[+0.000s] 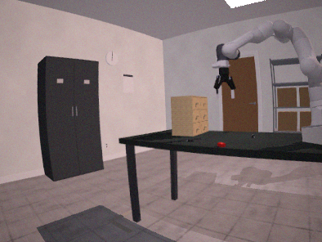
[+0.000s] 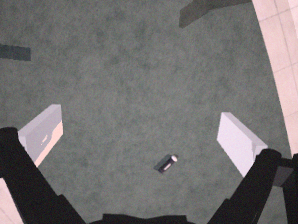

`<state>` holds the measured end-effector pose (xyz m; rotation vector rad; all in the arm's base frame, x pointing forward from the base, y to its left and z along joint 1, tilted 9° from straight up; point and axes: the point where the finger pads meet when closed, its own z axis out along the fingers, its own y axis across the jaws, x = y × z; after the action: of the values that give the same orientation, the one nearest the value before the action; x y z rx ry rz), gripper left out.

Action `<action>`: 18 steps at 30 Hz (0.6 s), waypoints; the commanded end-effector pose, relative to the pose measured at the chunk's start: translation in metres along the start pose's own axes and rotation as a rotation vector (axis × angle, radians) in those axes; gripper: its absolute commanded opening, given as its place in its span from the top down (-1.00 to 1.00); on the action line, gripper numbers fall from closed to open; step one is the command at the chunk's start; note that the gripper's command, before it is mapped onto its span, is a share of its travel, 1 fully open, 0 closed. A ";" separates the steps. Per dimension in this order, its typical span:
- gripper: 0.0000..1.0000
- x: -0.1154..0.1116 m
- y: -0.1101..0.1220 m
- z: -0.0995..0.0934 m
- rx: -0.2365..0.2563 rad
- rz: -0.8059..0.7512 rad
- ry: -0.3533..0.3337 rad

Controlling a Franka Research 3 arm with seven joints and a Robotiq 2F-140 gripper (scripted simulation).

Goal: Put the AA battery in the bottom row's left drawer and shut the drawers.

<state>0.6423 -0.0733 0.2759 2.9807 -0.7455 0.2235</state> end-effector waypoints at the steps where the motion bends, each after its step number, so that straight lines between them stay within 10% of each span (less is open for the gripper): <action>1: -1.00 0.001 0.001 0.002 0.003 -0.110 0.002; 18: -1.00 0.001 0.001 0.008 0.003 -0.270 0.002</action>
<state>0.6430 -0.0740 0.2698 3.0258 -0.4637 0.2143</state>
